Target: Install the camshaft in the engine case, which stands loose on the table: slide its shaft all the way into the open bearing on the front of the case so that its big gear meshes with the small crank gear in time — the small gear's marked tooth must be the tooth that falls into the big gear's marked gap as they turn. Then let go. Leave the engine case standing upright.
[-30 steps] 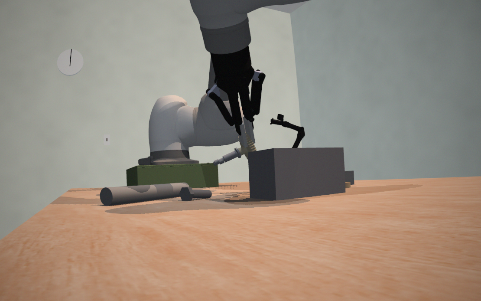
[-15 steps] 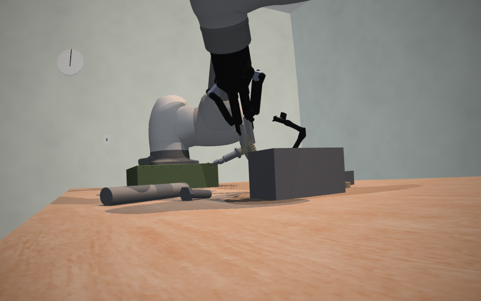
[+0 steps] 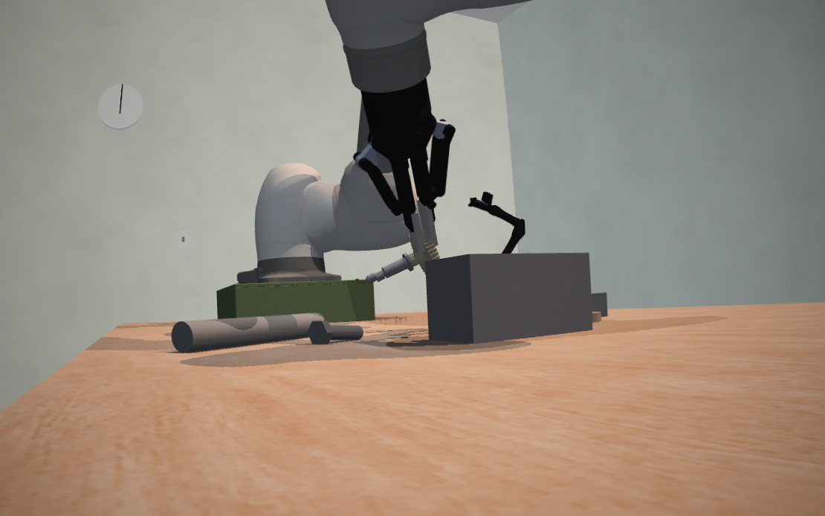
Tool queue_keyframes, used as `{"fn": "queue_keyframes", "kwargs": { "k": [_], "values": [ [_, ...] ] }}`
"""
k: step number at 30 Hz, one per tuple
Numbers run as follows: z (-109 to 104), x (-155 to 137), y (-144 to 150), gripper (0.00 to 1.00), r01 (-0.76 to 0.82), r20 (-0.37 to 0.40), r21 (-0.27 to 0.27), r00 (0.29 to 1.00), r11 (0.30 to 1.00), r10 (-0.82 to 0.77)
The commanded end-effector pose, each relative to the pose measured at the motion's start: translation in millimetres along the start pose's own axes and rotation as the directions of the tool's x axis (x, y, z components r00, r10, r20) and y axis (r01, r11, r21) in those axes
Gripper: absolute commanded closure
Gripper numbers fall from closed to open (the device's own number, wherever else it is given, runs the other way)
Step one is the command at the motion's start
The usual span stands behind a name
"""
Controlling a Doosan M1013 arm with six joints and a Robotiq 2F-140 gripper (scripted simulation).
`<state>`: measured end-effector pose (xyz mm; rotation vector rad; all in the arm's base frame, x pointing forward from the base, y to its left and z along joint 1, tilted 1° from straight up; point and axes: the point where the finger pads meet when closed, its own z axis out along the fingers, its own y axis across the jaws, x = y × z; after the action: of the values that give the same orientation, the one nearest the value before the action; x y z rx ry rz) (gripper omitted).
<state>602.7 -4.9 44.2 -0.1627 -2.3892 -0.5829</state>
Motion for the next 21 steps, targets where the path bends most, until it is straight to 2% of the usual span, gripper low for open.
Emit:
{"fn": "queue_keyframes", "kwargs": {
  "k": [1, 4, 7, 11, 13, 15, 17, 21],
  "values": [
    [-4, -1, 4, 0.95, 0.009, 0.007, 0.001, 1.0, 1.0, -0.009],
    [-5, 0, 2, 0.95, 0.063, 0.028, 0.01, 0.998, 0.998, -0.063],
    [-8, 1, 0, 0.95, 0.181, 0.072, 0.036, 0.98, 0.983, -0.183],
    [-14, 4, -6, 0.95, 0.422, 0.158, 0.105, 0.887, 0.9, -0.434],
    [-14, 4, -6, 0.95, 0.422, 0.158, 0.105, 0.887, 0.9, -0.434],
    [-18, 6, -9, 0.95, 0.553, 0.2, 0.158, 0.793, 0.818, -0.575],
    [-22, 8, -13, 0.95, 0.67, 0.233, 0.22, 0.67, 0.709, -0.705],
    [-30, 11, -20, 0.95, 0.804, 0.256, 0.327, 0.431, 0.497, -0.865]
  ]
}}
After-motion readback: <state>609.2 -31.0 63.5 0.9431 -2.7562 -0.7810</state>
